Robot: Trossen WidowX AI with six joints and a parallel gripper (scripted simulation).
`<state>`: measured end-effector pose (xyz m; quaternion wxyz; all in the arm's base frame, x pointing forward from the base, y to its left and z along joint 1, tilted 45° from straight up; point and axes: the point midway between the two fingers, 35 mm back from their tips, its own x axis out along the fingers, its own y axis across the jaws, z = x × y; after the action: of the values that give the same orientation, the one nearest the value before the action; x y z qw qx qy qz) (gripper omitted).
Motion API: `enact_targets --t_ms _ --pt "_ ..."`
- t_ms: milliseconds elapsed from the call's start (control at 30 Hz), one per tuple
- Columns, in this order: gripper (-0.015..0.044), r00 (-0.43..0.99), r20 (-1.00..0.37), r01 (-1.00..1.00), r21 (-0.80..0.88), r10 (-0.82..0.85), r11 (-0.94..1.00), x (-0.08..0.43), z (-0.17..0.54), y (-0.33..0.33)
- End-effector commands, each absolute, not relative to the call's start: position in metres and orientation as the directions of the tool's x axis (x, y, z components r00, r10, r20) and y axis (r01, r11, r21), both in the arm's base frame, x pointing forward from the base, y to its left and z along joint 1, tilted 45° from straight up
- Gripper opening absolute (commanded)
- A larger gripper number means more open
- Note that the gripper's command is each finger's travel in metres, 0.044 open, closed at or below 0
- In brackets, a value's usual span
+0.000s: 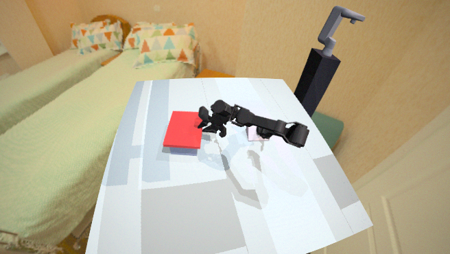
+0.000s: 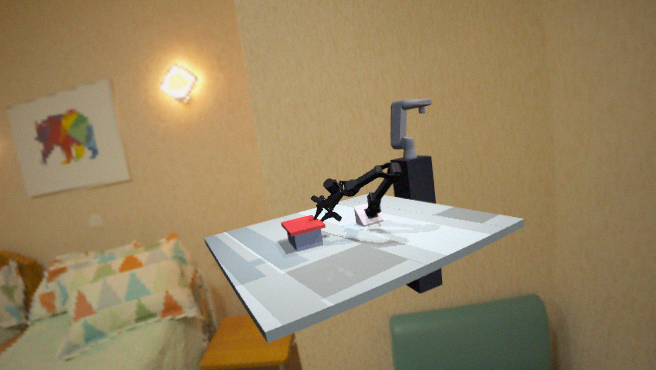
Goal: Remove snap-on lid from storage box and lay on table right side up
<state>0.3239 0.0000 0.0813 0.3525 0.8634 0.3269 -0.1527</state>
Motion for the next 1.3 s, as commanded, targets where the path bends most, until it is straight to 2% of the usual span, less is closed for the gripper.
enact_targets --t_ms 0,1267 --pt "0.0 0.741 -0.492 0.67 0.511 0.456 -0.538 0.324 0.083 -0.0019" --pt "0.0 0.741 -0.493 0.671 0.511 0.456 -0.538 0.3237 0.0884 -0.0073"
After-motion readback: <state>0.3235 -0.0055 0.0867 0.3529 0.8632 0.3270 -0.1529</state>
